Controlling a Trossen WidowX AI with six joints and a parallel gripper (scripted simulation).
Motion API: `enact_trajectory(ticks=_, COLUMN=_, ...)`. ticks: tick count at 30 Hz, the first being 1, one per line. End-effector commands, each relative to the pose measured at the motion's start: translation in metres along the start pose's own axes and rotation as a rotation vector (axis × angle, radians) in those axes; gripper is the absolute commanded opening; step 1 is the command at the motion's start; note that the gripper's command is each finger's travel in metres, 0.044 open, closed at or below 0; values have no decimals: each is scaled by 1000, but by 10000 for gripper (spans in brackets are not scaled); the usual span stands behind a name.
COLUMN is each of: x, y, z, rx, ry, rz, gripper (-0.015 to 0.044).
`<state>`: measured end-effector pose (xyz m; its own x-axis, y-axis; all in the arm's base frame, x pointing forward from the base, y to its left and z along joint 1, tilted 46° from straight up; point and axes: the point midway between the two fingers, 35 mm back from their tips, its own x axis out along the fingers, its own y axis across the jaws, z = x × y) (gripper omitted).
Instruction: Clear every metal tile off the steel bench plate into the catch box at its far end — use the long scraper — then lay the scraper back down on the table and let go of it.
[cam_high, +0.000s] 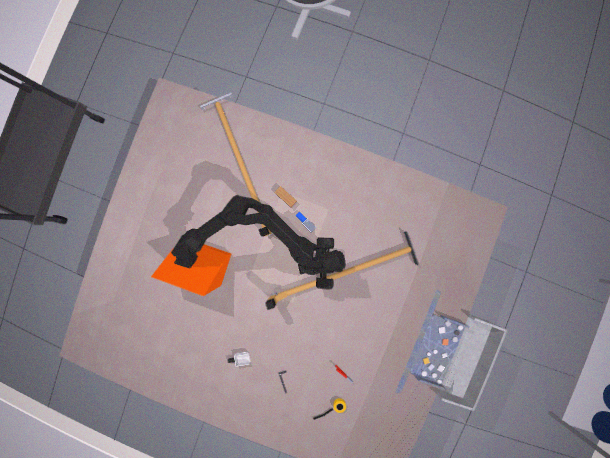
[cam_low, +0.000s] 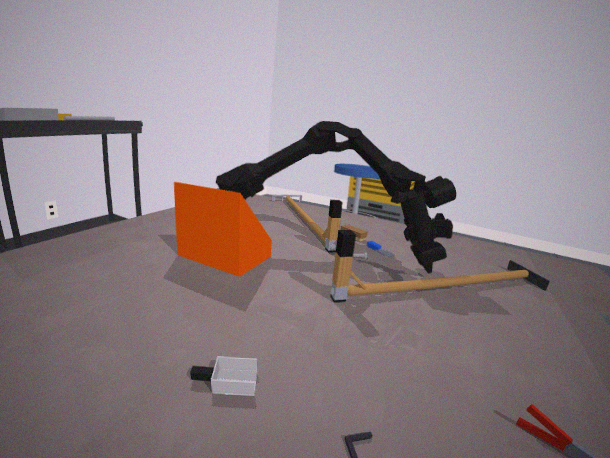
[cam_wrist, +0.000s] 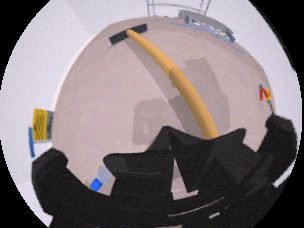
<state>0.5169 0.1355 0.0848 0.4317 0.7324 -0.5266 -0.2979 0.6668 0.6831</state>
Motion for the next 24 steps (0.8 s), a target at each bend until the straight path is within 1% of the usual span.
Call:
enact_trajectory(ticks=1, x=6, y=-2, z=-5, rx=12, ry=3, rz=-3, gripper=0)
enact_trajectory(ticks=24, x=10, y=-20, z=4, rx=10, ry=4, rz=-5, gripper=0)
